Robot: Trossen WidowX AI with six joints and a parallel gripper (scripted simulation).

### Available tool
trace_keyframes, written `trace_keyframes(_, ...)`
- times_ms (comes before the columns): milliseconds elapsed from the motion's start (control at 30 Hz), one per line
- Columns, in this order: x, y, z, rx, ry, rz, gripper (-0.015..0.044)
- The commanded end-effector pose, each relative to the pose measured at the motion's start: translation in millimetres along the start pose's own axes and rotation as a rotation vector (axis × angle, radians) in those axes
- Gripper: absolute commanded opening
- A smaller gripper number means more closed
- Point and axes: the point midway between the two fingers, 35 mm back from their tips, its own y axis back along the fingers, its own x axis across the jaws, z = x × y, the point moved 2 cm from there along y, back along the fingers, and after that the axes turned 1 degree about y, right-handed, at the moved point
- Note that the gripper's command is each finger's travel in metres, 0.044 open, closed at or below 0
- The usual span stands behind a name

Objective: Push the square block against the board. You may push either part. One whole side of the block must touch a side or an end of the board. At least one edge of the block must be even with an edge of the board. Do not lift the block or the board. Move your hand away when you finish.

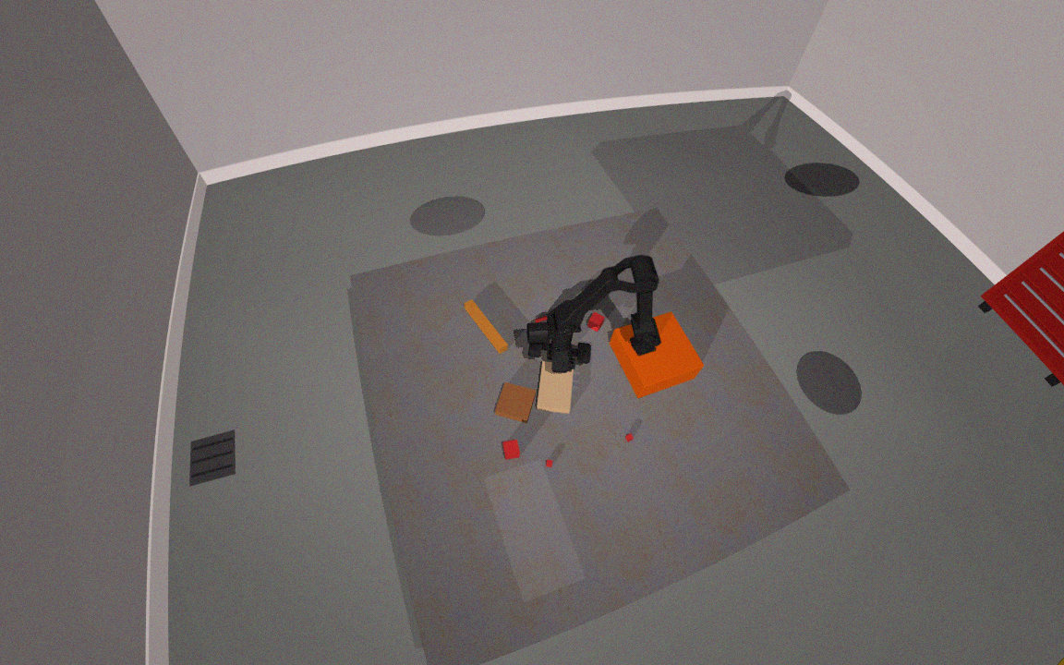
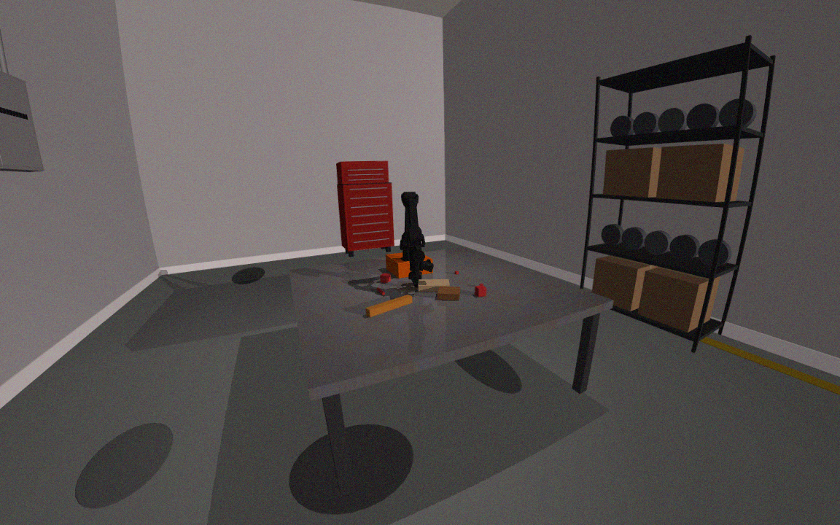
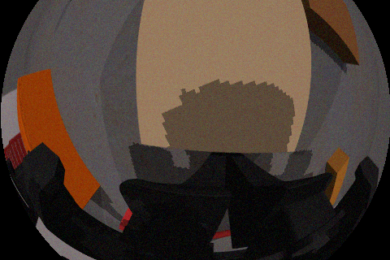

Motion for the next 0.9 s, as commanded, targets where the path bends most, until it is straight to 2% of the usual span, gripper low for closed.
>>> trace_keyframes(0, -0.2, 0.0, 2.5, 0.001, -0.005, 0.001, 0.0000)
trace_keyframes(867, -1.6, 0.1, 19.6, 0.000, -0.005, 0.001, 0.0000)
